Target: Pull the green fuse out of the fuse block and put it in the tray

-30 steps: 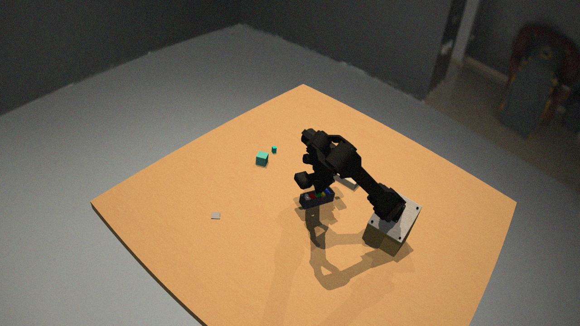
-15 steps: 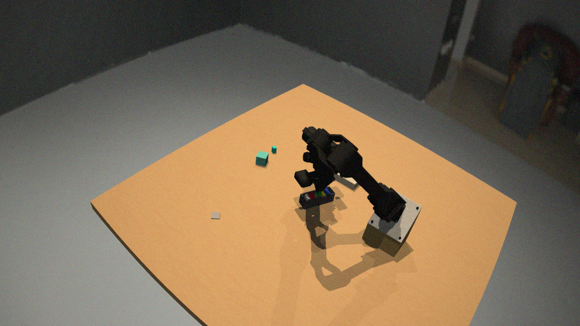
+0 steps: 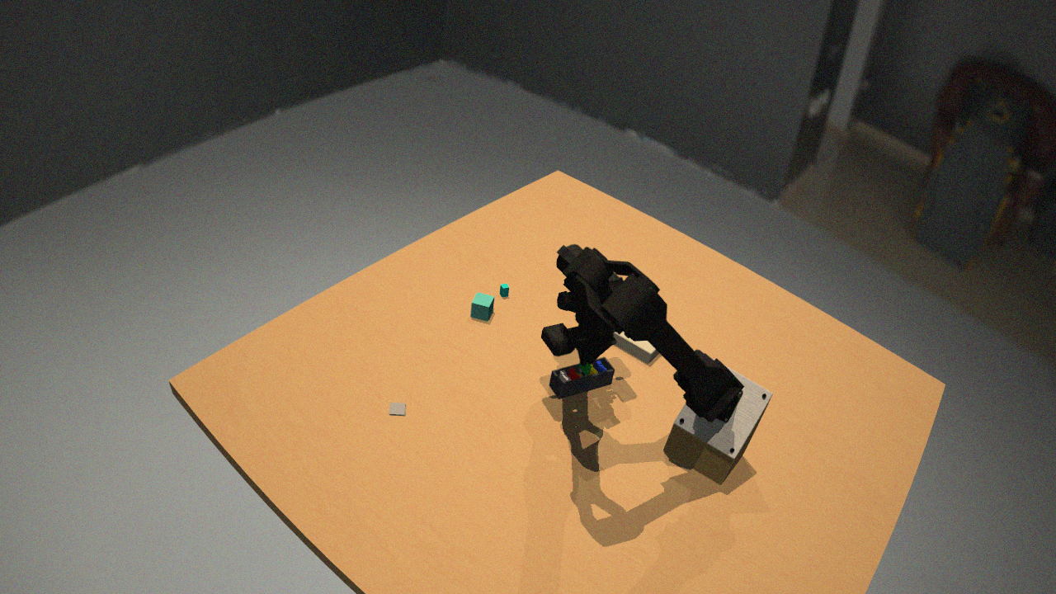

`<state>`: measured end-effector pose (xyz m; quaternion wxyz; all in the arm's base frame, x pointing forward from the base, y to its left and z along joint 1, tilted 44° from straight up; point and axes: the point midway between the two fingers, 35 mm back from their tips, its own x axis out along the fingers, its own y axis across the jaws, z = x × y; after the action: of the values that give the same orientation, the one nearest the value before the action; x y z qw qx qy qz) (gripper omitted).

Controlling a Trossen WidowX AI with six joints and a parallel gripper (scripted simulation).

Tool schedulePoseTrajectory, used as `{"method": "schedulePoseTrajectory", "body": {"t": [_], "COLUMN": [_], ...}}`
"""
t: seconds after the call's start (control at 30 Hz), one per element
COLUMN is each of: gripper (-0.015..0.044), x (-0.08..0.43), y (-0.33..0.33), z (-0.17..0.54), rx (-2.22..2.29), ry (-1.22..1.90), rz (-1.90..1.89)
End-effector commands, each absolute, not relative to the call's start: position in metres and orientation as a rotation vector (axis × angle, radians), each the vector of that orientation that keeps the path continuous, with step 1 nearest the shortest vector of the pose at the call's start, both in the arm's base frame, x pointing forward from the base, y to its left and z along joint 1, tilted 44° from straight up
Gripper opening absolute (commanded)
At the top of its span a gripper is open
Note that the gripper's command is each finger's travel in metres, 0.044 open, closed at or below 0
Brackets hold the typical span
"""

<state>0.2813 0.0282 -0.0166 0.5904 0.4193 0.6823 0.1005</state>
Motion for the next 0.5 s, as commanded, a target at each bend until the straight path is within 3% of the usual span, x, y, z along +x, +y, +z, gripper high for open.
{"method": "schedulePoseTrajectory", "body": {"t": [0.0, 0.47], "gripper": [0.0000, 0.0000], "x": [0.2817, 0.2812], "y": [0.0250, 0.0204], "z": [-0.0151, -0.0100], "rx": [0.971, 0.972], "ry": [1.585, 1.585], "rz": [0.230, 0.230]}}
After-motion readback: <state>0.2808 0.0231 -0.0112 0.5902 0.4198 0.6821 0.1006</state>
